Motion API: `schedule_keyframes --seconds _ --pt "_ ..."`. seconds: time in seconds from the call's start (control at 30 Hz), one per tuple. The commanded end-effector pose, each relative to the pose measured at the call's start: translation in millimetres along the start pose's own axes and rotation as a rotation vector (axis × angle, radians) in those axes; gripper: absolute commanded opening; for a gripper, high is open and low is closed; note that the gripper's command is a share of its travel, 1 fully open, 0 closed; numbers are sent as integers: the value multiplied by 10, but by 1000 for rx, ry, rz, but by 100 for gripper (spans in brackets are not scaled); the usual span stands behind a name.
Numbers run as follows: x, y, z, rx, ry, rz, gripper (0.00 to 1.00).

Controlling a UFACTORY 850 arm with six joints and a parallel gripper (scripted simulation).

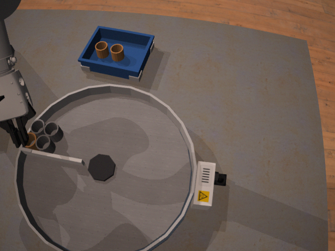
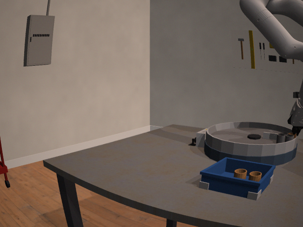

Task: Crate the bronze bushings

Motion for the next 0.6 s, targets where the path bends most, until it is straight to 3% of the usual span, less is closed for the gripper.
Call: schedule_keyframes --seconds 0.0,0.37,0.4,0.57 --pt "-10 7 -3 -1 -1 0 10" --pt "-10 7 -3 -1 -1 0 10" --pt "-10 7 -3 -1 -1 0 0" --pt "-10 7 -3 -1 -1 0 0"
Point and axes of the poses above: the point where the finger pads meet when closed, its own x axis back along the fingers, its own z axis across the jaws, y = z × x, the point moved 5 cm from there along x, back along the fingers, and after that the axes turned 2 degrees about x, right-handed, at the moved point
